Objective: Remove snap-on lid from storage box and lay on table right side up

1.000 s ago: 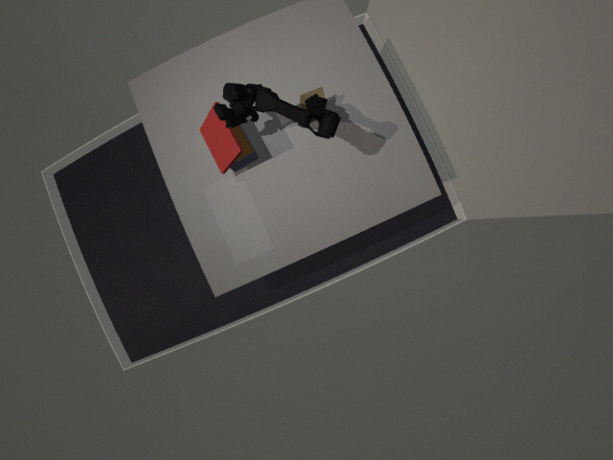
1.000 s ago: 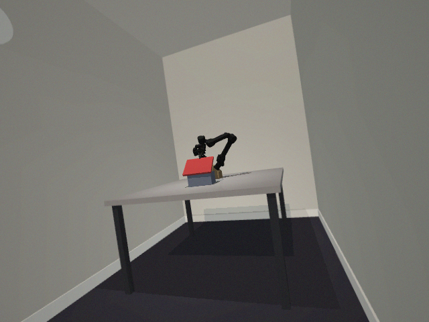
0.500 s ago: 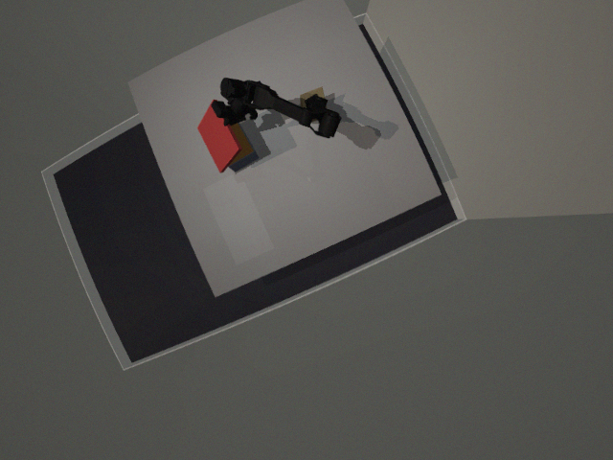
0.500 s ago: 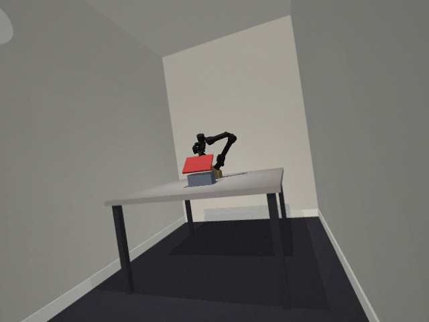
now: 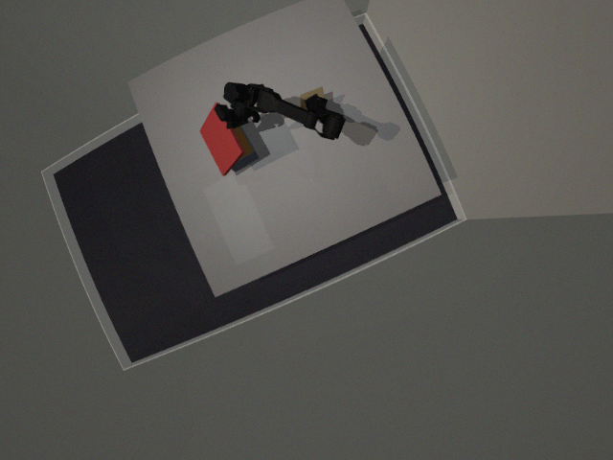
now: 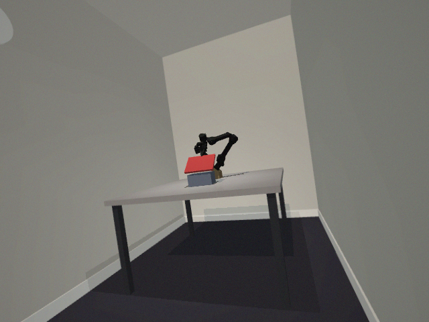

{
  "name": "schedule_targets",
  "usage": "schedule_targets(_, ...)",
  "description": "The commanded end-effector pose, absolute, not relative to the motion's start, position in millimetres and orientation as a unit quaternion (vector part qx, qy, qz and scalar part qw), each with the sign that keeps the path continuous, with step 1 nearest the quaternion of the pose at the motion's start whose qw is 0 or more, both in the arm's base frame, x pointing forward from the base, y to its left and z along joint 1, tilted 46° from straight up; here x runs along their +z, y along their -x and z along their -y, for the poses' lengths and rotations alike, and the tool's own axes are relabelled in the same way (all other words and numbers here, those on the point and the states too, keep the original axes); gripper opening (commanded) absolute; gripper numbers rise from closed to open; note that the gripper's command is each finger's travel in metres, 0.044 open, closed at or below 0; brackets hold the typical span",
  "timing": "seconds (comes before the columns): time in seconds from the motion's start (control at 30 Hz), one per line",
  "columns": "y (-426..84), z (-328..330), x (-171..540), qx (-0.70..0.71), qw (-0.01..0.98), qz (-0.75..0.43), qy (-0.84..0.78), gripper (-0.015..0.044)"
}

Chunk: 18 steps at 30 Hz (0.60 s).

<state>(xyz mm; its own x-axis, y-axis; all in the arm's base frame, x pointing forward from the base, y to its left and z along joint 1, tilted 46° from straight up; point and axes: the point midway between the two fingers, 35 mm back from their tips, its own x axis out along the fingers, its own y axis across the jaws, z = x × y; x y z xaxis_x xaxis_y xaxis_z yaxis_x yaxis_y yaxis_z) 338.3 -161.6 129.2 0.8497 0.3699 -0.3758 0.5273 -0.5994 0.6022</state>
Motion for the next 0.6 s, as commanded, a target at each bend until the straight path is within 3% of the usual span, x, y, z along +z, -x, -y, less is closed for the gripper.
schedule_targets(0.0,-337.1,156.4,137.4,-0.107,0.372,-0.248,-0.888,0.0)
schedule_targets(0.57,-333.2,131.8,160.4,-0.108,0.372,-0.248,-0.888,0.0)
